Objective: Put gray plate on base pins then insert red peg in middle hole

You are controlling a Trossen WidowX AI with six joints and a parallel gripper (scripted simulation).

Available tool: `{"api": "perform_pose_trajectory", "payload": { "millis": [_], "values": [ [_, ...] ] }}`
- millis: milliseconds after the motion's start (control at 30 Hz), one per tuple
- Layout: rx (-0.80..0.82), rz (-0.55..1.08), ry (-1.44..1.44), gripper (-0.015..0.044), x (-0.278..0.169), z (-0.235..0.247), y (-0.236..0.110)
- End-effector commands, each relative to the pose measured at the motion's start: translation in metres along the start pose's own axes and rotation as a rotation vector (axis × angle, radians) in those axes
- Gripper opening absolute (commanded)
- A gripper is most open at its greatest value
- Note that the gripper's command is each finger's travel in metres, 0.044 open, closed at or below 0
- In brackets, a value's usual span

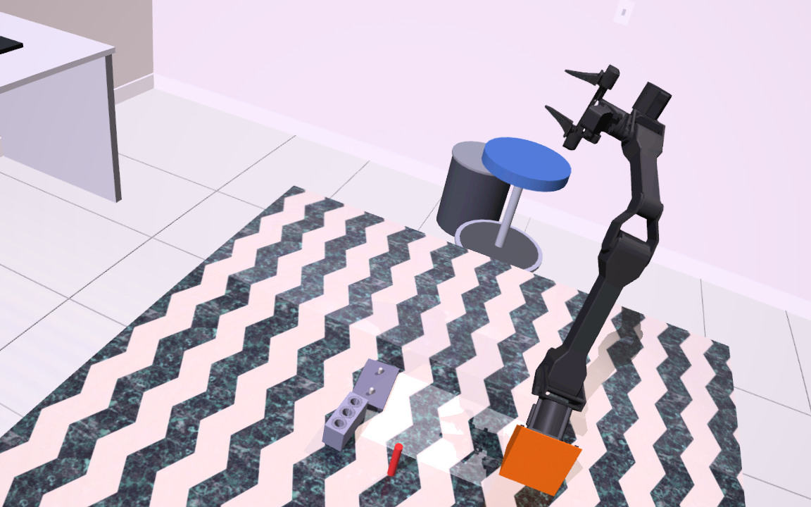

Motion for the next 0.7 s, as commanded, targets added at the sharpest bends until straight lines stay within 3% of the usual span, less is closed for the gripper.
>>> {"api": "perform_pose_trajectory", "payload": {
  "millis": [0,133,333,667],
  "values": [
    [0.000,0.000,0.000,0.0426,0.000,0.000,0.000],
    [-0.024,0.007,0.049,0.0440,-0.009,0.008,0.005],
    [-0.008,0.045,0.351,0.0440,-0.058,0.060,0.035],
    [0.103,0.026,0.680,0.0440,-0.070,0.143,0.096]
  ]
}}
Point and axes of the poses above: the point midway between the two fingers, 35 mm back from their tips, its own y axis out along the fingers, its own z axis across the jaws, x = y × z, the point moved 1 cm from there along -y, back along the fingers, and after that the axes turned 15 degrees about y, right-handed, at the moved point
